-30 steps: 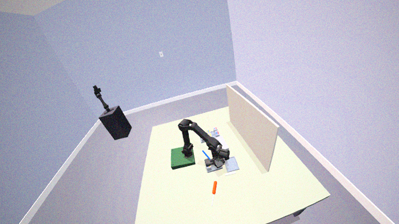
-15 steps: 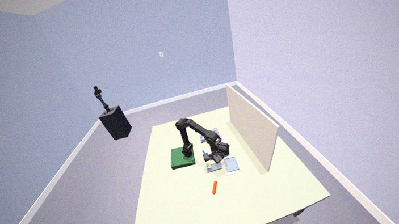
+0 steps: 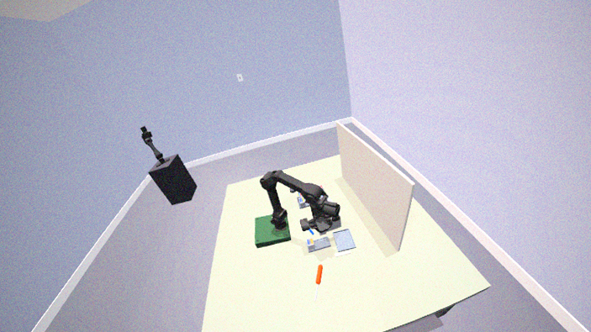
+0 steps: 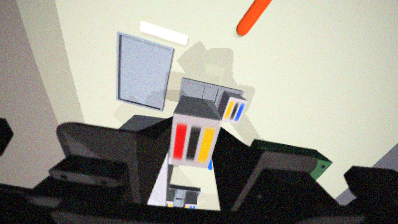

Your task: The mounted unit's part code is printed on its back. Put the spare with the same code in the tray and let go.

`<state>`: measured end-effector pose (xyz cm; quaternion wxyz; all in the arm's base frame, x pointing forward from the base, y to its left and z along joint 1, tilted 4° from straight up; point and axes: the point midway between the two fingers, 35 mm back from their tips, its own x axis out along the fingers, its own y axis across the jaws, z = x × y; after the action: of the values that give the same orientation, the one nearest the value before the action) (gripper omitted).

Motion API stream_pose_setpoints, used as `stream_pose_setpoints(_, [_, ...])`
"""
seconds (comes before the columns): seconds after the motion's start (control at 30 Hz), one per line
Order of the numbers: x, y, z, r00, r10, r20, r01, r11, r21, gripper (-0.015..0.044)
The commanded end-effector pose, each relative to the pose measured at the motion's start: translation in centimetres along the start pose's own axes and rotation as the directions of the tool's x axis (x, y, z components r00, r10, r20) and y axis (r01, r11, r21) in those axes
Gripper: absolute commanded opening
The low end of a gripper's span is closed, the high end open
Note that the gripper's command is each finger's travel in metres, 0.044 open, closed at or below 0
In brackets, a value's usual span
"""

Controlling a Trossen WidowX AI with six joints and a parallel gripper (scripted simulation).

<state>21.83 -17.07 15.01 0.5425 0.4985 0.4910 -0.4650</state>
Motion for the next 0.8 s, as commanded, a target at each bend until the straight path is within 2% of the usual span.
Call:
stream_pose_setpoints(0.0, [-1.8, -0.2, 0.1, 1.0, 0.004, 0.005, -0.004, 1.0, -0.004, 0.0])
stream_pose_setpoints(0.13, [-3.7, -0.5, 0.1, 1.0, 0.002, 0.004, -0.002, 1.0, -0.005, 0.0])
stream_pose_setpoints(0.3, [-4.0, -0.3, 0.2, 1.0, 0.002, 0.004, -0.002, 1.0, -0.006, 0.0])
stream_pose_setpoints(0.77, [-4.5, 5.2, 1.4, 1.0, 0.008, 0.009, -0.008, 1.0, -0.008, 0.0])
